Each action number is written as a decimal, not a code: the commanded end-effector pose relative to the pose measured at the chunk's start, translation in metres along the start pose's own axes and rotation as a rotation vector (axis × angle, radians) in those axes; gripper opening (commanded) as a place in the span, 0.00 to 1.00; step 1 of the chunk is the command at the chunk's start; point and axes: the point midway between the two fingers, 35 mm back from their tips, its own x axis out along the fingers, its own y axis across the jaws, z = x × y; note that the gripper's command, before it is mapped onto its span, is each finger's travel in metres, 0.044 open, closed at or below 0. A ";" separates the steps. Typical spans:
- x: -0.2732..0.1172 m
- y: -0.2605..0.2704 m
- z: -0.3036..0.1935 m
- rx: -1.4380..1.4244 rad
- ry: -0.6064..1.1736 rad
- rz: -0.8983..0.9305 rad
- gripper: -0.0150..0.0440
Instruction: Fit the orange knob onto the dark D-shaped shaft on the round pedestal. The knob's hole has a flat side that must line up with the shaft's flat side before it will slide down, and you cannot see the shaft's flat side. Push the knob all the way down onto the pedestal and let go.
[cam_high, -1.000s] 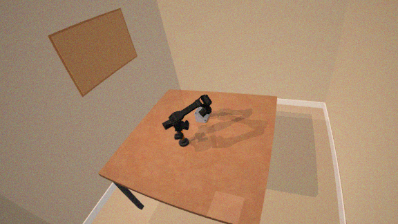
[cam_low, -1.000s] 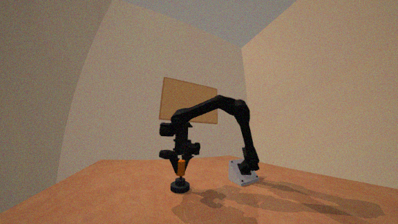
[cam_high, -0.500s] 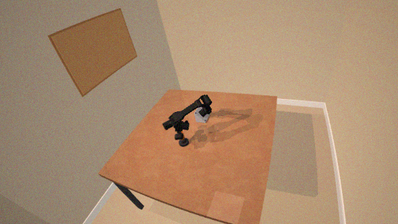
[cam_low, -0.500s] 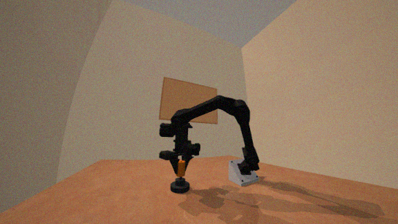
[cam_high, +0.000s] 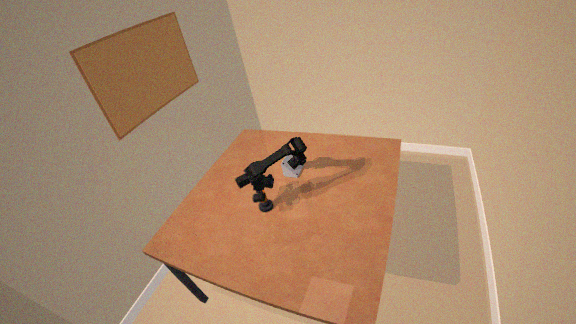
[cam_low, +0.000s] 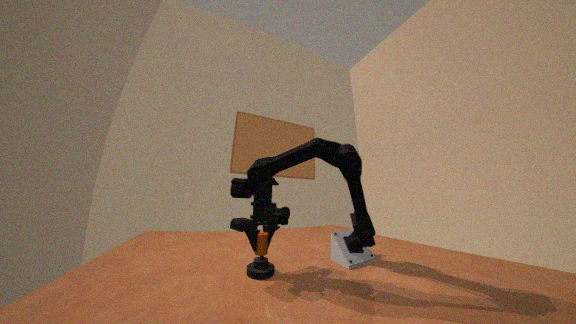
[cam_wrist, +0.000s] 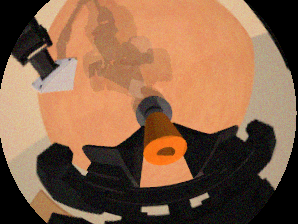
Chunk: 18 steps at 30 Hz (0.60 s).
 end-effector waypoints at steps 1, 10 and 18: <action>-0.004 0.000 0.000 -0.004 0.000 -0.003 0.25; -0.003 0.000 -0.001 -0.213 0.000 -0.003 0.25; -0.001 0.001 -0.001 -0.213 0.000 -0.003 0.25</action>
